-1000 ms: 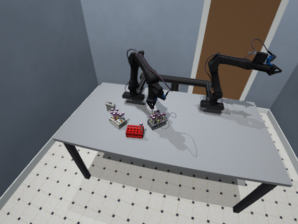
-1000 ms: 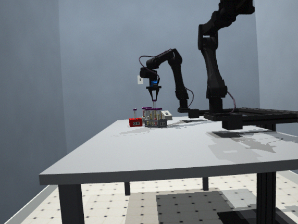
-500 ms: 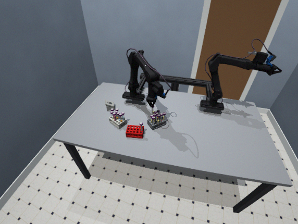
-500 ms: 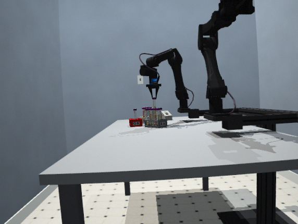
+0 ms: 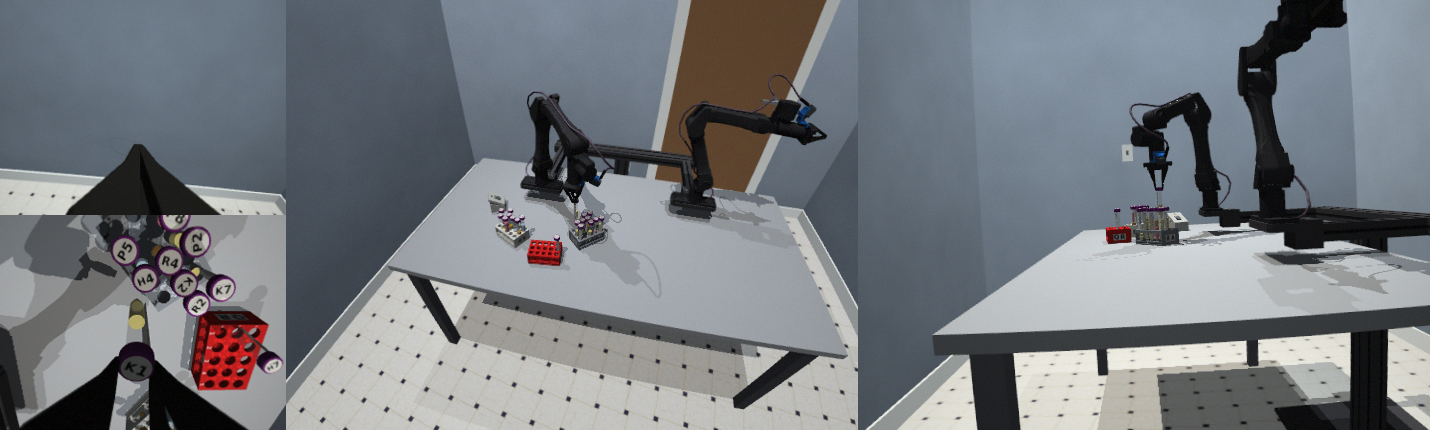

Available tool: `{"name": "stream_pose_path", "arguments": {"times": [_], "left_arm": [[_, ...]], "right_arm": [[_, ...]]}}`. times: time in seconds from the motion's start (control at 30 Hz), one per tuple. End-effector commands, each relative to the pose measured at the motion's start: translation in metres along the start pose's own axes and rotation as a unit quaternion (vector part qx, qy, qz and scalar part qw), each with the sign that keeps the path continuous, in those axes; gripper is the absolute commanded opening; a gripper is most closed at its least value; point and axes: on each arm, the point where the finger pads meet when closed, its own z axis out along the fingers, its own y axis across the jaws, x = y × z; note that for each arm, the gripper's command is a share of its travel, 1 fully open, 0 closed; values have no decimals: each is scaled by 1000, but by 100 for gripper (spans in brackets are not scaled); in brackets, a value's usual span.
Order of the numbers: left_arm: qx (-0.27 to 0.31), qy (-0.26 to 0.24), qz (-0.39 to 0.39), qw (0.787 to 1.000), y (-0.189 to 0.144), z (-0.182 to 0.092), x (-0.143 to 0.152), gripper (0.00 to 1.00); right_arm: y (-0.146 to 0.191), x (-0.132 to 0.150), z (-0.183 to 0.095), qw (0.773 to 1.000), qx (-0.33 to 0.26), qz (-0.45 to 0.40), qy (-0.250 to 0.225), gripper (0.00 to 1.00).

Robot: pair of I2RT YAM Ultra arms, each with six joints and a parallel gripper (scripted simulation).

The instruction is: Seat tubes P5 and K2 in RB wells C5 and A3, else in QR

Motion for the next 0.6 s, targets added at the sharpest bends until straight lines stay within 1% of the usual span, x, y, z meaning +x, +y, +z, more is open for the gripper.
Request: {"name": "stream_pose_path", "arguments": {"times": [0.0, 0.3, 0.33, 0.4, 0.5, 0.57], "left_arm": [[0, -30, 3, 1000, 1, -11, -26, 0], [0, -30, 3, 1000, 1, -11, -26, 0], [0, -30, 3, 1000, 1, -11, -26, 0], [0, -30, 3, 1000, 1, -11, -26, 0], [0, -30, 3, 1000, 1, -11, -26, 0], [0, -30, 3, 1000, 1, -11, -26, 0]], "right_arm": [[3, -3, -5, 1000, 11, -1, -12, 0], [15, 8, -5, 1000, 9, -1, -10, 0], [8, 14, -4, 1000, 10, 2, -11, 0], [-1, 15, -9, 1000, 17, 2, -18, 0], [-7, 23, -4, 1000, 13, 2, -13, 0], [-7, 23, -4, 1000, 13, 2, -13, 0]]}}
